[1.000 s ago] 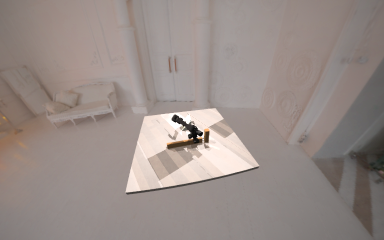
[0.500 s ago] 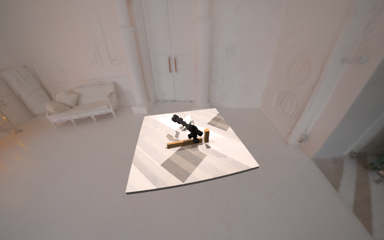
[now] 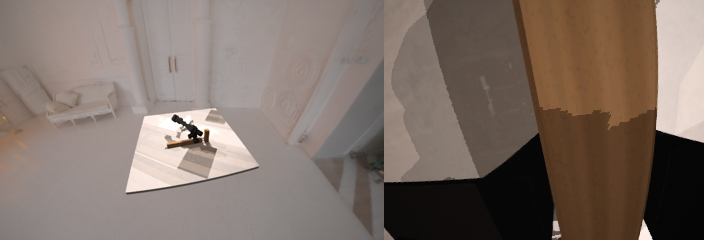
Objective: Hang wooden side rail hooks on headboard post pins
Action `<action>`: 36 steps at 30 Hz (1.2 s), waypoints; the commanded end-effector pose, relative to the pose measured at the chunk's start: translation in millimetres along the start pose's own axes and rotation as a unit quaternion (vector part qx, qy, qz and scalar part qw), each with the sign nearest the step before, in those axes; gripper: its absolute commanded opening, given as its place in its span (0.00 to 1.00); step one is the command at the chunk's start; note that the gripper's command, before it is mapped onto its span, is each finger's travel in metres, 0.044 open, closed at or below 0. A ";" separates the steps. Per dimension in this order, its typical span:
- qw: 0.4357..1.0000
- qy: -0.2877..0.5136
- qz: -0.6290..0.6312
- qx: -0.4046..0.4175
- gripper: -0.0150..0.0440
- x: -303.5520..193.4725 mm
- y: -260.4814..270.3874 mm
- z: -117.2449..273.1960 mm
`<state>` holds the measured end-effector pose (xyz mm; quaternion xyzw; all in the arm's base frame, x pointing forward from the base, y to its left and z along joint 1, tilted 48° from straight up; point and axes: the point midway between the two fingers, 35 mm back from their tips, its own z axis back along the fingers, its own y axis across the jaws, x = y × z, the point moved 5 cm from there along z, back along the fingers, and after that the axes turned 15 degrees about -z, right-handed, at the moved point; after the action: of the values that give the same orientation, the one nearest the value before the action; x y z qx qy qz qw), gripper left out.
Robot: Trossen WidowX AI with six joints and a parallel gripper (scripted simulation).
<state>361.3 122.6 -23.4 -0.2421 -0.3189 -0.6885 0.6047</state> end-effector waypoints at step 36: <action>1.000 0.000 0.003 0.004 0.25 -0.7 -0.5 10.6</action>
<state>359.3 123.6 -21.0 -0.2494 -0.3145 -0.6870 0.6058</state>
